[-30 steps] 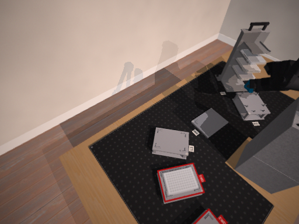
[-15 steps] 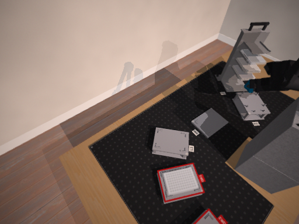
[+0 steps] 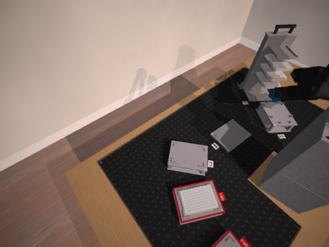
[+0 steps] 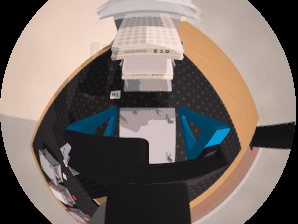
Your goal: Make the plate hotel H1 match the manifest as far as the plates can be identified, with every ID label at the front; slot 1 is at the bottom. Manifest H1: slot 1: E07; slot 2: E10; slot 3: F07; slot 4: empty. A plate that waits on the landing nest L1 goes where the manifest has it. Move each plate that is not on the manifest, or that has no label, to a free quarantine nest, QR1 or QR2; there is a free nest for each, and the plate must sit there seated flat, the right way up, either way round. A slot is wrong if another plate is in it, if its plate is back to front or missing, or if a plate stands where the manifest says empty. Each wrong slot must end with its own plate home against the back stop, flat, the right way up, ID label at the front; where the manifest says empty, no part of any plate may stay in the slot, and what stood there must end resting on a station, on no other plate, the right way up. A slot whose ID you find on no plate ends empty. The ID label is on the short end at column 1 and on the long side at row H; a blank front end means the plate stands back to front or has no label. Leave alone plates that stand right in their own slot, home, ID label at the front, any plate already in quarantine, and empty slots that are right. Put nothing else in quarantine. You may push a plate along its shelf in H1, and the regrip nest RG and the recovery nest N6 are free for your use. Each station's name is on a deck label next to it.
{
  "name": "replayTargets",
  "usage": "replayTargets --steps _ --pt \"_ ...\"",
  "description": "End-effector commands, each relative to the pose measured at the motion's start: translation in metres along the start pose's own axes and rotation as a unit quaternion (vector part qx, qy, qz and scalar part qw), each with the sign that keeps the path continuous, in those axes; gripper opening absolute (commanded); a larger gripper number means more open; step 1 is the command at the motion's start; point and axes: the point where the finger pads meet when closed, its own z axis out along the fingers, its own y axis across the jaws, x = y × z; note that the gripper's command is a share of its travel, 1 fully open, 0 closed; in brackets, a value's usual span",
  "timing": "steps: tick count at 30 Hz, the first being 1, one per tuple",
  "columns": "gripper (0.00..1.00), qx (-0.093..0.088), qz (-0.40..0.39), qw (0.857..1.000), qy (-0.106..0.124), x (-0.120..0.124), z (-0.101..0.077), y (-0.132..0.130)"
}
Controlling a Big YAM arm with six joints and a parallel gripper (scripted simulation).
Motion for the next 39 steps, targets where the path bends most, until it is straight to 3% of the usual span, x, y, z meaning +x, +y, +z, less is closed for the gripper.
replayTargets --steps 1,31,32,39 --pt "1.0 0.001 -0.001 1.0 -0.007 -0.006 -0.001 0.001" --pt "1.0 -0.003 0.0 1.0 -0.008 -0.005 -0.001 0.005" --pt "1.0 -0.003 0.003 1.0 0.0 0.005 -0.006 0.006" --pt "1.0 0.001 0.0 1.0 0.001 0.015 -0.016 0.001"
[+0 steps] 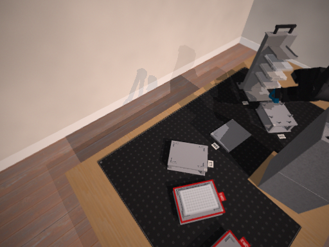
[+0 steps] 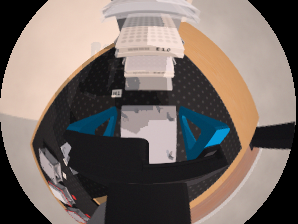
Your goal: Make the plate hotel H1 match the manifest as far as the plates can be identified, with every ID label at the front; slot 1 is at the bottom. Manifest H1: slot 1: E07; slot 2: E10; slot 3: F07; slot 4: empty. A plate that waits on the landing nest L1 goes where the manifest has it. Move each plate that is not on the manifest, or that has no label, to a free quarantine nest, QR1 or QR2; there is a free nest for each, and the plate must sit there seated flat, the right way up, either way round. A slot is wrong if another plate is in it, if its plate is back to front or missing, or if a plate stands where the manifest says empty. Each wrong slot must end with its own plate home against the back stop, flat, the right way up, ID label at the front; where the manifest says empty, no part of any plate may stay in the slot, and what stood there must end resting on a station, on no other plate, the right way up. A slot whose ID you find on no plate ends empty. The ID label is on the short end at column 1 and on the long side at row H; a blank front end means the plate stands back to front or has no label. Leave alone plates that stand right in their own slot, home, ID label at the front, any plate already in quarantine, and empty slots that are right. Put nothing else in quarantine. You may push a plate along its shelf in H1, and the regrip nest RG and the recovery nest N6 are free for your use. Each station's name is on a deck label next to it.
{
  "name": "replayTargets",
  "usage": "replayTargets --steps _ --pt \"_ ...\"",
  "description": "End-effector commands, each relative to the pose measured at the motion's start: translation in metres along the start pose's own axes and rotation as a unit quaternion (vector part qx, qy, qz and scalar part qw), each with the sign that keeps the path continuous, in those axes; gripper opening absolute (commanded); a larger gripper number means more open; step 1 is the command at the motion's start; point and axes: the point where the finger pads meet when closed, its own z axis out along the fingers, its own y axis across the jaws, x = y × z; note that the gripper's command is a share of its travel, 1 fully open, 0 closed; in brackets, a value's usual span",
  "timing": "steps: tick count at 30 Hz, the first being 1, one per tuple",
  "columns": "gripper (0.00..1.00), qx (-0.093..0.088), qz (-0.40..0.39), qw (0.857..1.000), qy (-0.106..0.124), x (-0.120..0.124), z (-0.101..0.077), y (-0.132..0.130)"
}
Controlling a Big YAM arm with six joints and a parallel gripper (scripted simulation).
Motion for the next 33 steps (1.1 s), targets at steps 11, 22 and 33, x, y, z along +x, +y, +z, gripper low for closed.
replayTargets --steps 11,22,33 --pt "1.0 0.007 -0.003 1.0 -0.008 0.007 -0.024 -0.005" --pt "1.0 0.007 -0.003 1.0 -0.008 0.007 -0.043 -0.005" --pt "1.0 0.007 -0.003 1.0 -0.008 0.008 -0.058 -0.005"
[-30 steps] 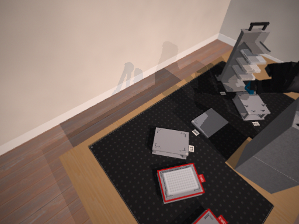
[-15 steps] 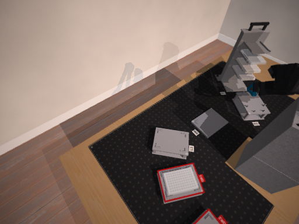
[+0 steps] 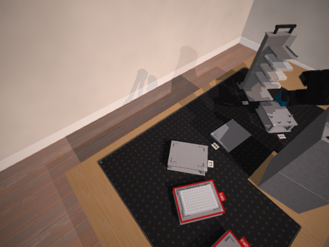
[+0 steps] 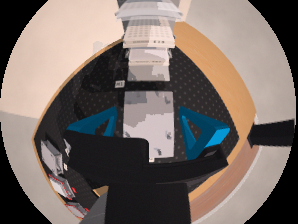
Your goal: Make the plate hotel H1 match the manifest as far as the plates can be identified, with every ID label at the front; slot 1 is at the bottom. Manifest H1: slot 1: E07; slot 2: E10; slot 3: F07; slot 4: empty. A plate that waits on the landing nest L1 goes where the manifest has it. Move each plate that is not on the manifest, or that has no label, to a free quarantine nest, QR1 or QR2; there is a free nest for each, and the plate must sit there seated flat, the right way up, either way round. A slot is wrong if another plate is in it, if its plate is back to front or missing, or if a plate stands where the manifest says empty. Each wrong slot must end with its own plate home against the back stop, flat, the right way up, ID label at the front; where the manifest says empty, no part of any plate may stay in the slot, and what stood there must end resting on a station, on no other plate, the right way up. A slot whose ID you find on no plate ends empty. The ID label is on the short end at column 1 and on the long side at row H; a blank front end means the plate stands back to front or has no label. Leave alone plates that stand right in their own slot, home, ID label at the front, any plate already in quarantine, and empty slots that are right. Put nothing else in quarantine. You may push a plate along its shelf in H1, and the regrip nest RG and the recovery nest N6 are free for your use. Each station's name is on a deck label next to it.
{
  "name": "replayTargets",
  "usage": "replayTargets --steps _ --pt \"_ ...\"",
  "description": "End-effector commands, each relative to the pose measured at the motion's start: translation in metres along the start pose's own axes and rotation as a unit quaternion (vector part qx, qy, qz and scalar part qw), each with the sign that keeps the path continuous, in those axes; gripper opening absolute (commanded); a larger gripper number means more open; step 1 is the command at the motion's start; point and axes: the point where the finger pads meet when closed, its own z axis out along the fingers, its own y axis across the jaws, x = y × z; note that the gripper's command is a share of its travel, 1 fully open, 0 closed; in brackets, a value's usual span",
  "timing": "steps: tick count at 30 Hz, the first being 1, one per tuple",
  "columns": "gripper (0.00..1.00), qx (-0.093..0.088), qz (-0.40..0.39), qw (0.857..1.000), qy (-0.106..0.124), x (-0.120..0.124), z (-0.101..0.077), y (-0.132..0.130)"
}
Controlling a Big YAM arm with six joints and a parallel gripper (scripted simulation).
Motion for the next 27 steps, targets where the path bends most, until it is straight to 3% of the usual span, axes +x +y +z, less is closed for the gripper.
replayTargets --steps 1,18,21,27 --pt "1.0 0.006 -0.004 1.0 -0.008 -0.005 -0.016 -0.004" --pt "1.0 0.007 -0.005 1.0 -0.009 -0.004 -0.042 -0.004" --pt "1.0 0.002 0.0 1.0 0.005 0.001 -0.047 -0.001" --pt "1.0 0.002 0.0 1.0 0.004 -0.008 -0.056 -0.002"
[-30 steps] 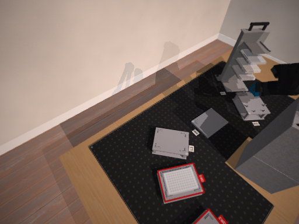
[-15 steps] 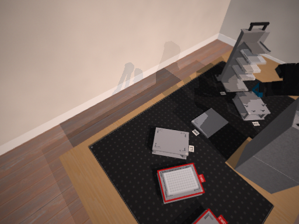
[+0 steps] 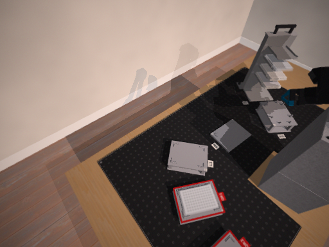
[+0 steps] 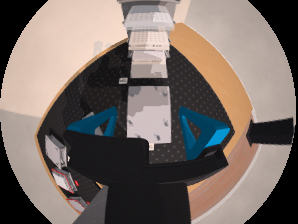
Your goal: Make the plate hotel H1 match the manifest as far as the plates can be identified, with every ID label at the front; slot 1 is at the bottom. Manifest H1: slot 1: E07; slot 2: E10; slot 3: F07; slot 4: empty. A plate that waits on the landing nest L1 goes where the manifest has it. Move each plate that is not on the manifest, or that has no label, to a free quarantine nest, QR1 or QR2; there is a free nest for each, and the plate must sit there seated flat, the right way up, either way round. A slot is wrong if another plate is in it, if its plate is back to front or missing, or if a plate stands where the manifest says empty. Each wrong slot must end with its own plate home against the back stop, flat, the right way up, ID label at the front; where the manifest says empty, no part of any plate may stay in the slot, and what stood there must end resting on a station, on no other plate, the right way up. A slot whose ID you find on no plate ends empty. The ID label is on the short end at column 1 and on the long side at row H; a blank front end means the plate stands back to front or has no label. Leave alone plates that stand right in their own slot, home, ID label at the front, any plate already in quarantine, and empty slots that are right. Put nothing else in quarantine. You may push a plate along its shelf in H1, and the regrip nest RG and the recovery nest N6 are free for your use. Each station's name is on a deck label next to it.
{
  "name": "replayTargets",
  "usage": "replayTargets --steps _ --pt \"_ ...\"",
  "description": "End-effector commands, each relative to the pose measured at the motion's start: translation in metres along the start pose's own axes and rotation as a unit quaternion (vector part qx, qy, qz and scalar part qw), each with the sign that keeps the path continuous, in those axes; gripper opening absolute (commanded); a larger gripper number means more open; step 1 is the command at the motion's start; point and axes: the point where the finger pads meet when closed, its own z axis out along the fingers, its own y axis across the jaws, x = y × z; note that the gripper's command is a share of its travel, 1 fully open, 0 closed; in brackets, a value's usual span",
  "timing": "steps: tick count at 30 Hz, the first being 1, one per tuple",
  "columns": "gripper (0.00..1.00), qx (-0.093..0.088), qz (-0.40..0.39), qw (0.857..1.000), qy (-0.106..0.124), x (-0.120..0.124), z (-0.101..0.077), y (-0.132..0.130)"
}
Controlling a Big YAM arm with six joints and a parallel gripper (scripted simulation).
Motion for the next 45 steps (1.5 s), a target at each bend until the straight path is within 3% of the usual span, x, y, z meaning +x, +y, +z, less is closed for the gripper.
replayTargets --steps 1,29,45 --pt "1.0 0.003 -0.001 1.0 0.0 -0.007 -0.014 -0.003" --pt "1.0 0.005 0.0 1.0 -0.006 -0.071 -0.07 -0.004" --pt "1.0 0.008 -0.004 1.0 -0.011 -0.038 -0.033 -0.008"
